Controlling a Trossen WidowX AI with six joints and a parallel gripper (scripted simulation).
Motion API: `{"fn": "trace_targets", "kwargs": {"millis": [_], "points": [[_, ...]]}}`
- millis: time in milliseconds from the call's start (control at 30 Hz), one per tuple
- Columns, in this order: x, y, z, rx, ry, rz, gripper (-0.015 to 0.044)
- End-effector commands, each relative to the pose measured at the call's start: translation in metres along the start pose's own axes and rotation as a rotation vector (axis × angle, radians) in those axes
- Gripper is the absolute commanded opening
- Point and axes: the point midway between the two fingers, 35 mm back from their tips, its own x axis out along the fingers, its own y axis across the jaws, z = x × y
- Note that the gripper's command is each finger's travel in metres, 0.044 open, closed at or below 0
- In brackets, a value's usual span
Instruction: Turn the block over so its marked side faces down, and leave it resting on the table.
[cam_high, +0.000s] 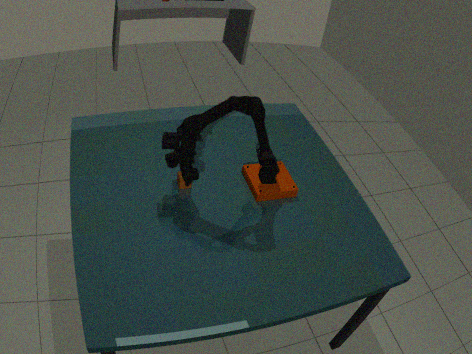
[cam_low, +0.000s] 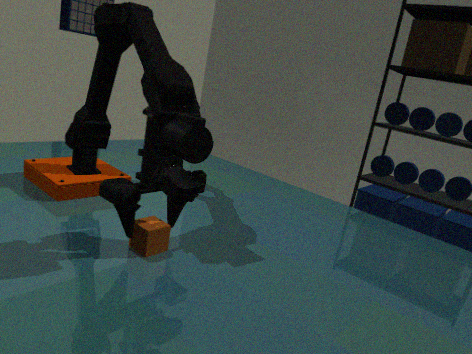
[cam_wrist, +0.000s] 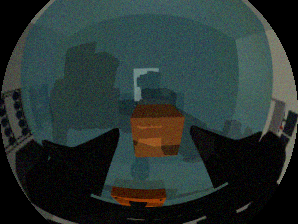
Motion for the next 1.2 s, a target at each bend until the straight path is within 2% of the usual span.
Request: {"fn": "trace_targets", "kwargs": {"millis": [0, 267, 867, 967, 1067, 1167], "points": [[0.005, 0.0, -0.001, 0.005, 0.002, -0.003, 0.0414], [0.005, 0.0, -0.001, 0.005, 0.002, -0.003, 0.0204], [0.005, 0.0, -0.001, 0.005, 0.002, -0.003, 0.0084], [-0.006, 0.0, -0.001, 0.005, 0.002, -0.003, 0.0005], [-0.024, 0.0, -0.001, 0.005, 0.002, -0.003, 0.0], [-0.025, 0.0, -0.001, 0.005, 0.002, -0.003, 0.0]]}}
